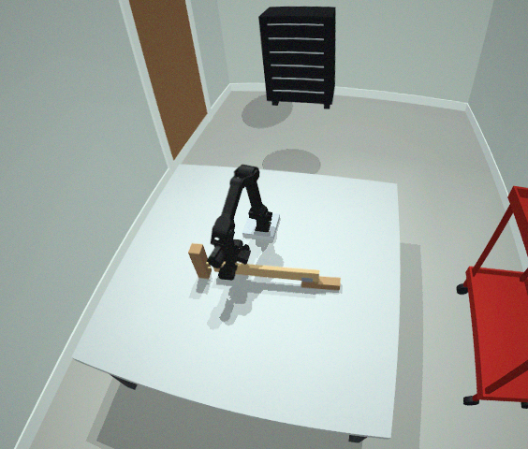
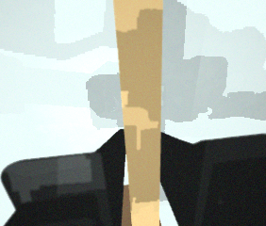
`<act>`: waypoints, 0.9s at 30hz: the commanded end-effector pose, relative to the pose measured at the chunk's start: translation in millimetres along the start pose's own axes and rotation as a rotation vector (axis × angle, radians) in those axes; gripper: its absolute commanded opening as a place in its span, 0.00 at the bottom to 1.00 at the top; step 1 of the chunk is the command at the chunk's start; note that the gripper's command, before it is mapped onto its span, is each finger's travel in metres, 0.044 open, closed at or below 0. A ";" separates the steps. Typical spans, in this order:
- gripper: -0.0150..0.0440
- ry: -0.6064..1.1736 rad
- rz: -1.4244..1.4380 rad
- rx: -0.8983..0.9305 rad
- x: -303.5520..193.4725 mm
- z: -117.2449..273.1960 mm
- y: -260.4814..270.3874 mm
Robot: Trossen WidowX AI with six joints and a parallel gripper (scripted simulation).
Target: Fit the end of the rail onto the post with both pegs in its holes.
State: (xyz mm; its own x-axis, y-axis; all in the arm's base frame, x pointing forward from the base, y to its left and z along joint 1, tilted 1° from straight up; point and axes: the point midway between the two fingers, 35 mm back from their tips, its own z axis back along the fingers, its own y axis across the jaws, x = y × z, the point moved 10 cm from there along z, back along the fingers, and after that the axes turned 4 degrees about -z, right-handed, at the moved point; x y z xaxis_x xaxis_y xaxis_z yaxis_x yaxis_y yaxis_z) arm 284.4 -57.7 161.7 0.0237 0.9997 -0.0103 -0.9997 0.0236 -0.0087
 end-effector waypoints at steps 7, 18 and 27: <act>0.25 0.003 0.003 -0.008 -4.1 3.2 -1.9; 0.25 0.003 0.003 -0.008 -7.3 2.8 -2.2; 0.25 0.003 0.003 -0.008 -9.9 1.9 -2.3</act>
State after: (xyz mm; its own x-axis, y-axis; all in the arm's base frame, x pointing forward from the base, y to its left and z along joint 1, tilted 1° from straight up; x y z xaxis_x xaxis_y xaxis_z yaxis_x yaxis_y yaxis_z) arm 284.8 -65.5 162.1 0.0243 0.9997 -0.0104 -0.9997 0.0242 -0.0077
